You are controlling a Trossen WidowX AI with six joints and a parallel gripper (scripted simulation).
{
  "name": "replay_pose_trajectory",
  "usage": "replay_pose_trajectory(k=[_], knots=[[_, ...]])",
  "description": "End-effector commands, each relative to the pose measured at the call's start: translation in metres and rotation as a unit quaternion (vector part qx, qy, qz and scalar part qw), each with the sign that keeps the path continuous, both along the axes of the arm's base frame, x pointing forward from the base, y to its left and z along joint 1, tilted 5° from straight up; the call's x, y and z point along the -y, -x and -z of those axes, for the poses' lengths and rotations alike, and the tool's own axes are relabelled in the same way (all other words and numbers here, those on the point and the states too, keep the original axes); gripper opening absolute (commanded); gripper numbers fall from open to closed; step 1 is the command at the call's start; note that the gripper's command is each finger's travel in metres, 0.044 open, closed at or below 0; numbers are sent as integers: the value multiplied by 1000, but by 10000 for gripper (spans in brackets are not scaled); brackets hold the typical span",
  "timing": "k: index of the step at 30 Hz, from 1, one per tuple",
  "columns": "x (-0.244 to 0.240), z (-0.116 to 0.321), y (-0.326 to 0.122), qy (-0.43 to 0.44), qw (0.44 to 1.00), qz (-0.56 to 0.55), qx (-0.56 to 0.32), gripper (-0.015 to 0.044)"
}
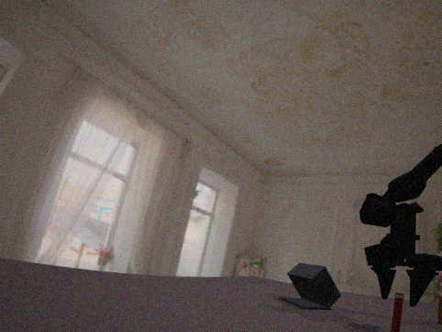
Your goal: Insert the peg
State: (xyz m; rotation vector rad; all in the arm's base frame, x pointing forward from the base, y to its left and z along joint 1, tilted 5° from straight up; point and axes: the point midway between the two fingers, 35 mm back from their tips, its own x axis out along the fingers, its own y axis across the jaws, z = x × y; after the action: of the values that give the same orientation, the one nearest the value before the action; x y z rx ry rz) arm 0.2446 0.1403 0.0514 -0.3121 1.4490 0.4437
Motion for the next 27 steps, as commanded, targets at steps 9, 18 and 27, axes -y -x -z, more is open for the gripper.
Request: replay_pose_trajectory(k=[9,18,27], knots=[[0,22,2,4,1000,4,-3,440],[-1,20,1,1,1000,0,-2,335],[-1,20,1,1,1000,0,-2,99]])
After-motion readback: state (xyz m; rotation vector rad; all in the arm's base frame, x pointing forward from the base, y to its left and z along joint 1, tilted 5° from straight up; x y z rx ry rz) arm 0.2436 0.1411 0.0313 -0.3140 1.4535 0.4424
